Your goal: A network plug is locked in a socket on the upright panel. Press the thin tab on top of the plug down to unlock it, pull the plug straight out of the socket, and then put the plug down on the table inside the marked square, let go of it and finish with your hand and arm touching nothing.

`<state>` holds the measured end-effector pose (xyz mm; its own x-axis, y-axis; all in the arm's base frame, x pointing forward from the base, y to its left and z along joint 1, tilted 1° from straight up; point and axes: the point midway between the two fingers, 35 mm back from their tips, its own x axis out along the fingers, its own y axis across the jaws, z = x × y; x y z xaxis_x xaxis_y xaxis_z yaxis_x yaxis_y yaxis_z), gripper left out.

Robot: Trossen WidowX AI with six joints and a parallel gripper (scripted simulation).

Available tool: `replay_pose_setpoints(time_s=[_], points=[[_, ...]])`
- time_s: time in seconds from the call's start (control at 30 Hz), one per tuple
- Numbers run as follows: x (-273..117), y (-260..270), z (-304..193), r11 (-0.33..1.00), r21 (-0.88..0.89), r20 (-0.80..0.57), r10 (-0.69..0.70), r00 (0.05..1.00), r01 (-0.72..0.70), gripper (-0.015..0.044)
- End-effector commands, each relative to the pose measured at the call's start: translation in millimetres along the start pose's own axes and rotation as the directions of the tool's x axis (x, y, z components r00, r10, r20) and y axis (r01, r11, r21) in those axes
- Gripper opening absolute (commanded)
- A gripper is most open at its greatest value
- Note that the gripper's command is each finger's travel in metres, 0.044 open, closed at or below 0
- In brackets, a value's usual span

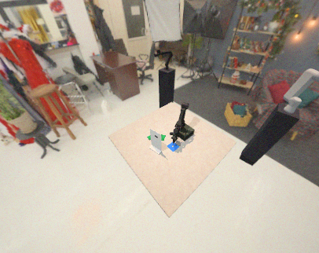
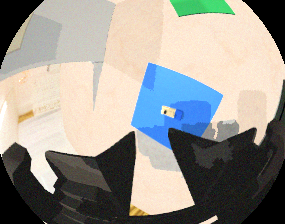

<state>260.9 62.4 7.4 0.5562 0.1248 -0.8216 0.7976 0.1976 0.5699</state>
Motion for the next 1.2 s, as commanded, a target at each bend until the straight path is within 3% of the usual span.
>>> replay_pose_setpoints(time_s=[0.0, 1.17], points=[[-4, 5, 0, 1.000, 0.002, 0.002, 0.005, 1.000, -0.005, 0.0156], [-40, 22, 0, 1.000, 0.002, 0.002, 0.005, 1.000, -0.005, 0.0156]])
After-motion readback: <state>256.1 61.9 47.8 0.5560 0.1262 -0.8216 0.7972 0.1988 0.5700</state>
